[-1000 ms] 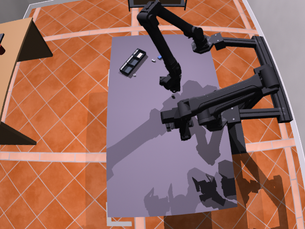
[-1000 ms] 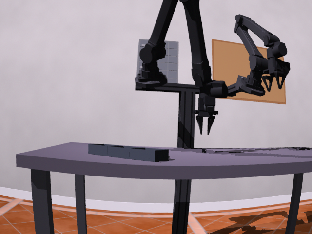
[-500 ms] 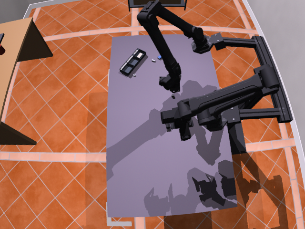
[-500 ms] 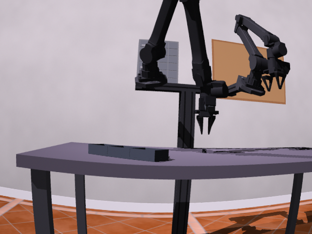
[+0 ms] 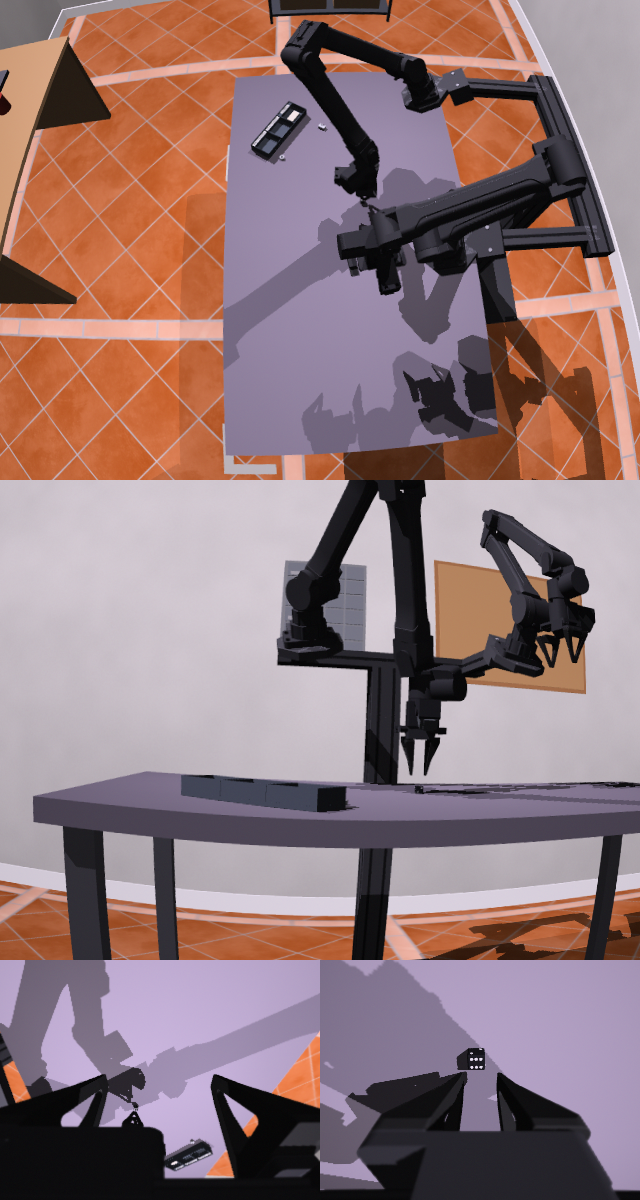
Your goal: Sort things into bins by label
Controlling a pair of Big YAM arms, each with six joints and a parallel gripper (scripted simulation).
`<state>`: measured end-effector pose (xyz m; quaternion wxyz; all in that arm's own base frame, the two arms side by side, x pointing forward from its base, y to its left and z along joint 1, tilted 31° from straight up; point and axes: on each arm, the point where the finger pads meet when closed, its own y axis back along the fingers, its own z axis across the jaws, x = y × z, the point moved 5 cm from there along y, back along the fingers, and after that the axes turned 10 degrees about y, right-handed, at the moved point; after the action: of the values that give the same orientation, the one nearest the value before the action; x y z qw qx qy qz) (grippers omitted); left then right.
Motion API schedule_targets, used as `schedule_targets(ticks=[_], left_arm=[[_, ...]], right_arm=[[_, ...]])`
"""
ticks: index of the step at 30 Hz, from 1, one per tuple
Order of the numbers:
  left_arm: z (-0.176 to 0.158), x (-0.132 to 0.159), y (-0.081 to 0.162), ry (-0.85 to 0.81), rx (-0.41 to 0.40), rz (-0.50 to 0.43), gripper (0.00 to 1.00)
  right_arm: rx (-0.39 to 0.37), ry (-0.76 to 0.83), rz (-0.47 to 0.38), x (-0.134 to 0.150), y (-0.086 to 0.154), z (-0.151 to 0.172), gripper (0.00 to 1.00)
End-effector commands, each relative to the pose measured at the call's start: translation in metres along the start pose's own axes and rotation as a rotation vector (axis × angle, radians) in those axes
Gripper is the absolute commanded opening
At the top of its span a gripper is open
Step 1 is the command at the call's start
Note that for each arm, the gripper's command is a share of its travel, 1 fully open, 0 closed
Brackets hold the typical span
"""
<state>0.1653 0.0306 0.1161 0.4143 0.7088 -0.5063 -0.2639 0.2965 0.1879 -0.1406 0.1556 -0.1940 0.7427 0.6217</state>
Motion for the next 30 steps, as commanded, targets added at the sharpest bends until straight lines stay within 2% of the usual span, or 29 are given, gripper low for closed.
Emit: schedule_targets(ticks=[1, 6, 9, 18, 21, 23, 30], left_arm=[[0.003, -0.002, 0.000, 0.018, -0.010, -0.004, 1.00], [0.003, -0.002, 0.000, 0.018, -0.010, -0.004, 1.00], [0.003, -0.002, 0.000, 0.018, -0.010, -0.004, 1.00], [0.003, -0.002, 0.000, 0.018, -0.010, -0.004, 1.00], [0.003, -0.002, 0.000, 0.018, -0.010, -0.004, 1.00], [0.003, -0.002, 0.000, 0.018, -0.010, -0.004, 1.00], [0.003, -0.002, 0.000, 0.018, -0.010, -0.004, 1.00]], right_arm=[[-0.006, 0.009, -0.009, -0.005, -0.017, 0.001, 0.30], [-0.005, 0.009, -0.009, -0.006, -0.029, 0.002, 0.30], [-0.019, 0.010, -0.027, -0.014, -0.023, 0.009, 0.30], [-0.005, 0.009, -0.009, -0.005, -0.041, 0.001, 0.30], [-0.004, 0.009, -0.009, -0.005, -0.041, 0.001, 0.30], [-0.028, 0.013, -0.038, -0.015, -0.031, 0.011, 0.30], [-0.011, 0.032, -0.006, 0.004, -0.036, 0.006, 0.30]])
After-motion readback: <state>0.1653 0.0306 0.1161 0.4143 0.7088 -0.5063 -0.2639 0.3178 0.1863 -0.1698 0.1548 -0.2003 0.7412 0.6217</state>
